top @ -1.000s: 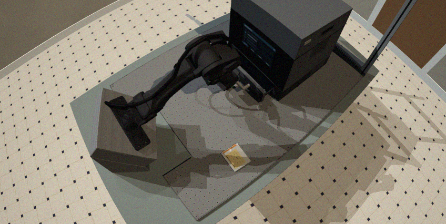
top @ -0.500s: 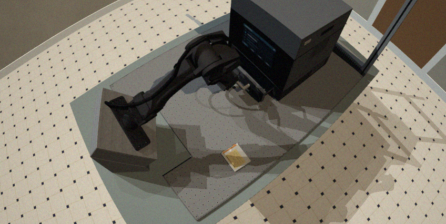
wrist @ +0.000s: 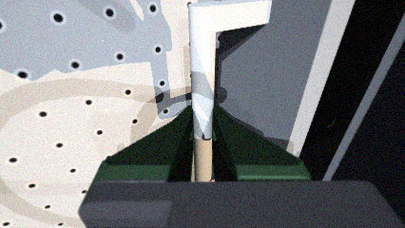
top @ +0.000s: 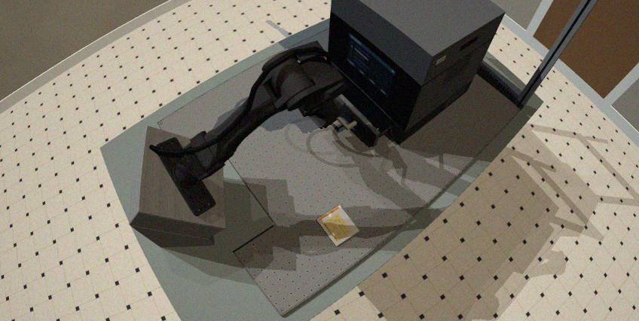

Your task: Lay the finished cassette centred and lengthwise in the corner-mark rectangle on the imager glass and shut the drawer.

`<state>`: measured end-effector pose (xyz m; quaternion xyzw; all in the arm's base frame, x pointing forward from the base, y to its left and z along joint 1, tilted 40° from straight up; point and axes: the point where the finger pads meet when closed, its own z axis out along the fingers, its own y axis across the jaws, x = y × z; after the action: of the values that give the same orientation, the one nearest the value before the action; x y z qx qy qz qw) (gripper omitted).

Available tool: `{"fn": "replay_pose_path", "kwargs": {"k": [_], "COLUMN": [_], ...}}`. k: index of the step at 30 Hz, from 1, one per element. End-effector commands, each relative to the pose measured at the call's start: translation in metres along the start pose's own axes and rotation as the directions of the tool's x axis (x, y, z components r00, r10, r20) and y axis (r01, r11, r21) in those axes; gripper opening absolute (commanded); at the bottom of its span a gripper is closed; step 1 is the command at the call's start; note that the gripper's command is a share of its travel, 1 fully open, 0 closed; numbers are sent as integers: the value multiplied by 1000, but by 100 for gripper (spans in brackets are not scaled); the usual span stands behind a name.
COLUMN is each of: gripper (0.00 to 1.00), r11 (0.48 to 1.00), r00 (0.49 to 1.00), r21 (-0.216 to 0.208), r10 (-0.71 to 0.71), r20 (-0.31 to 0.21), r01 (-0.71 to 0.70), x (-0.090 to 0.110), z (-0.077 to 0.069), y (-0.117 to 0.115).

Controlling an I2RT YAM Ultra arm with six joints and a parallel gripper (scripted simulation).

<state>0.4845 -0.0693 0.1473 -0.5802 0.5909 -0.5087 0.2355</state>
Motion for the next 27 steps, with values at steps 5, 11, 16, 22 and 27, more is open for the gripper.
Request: {"fn": "replay_pose_path", "kwargs": {"k": [5,11,16,22,27], "gripper": [0,0,0,0,0], "r11": [998,998,998,998,998], "r00": [1000,1000,1000,1000,1000], "r21": [-56,-56,-56,-56,-57], "r10": [1,1,1,1,1], "r20": [-4,-4,-4,-4,-4], "r01": [-1,-1,-1,-1,-1], "x": [-4,-4,-4,-4,-3], "z": [-16,-20,-23,-26,-29], "y": [16,22,28,34,39]}}
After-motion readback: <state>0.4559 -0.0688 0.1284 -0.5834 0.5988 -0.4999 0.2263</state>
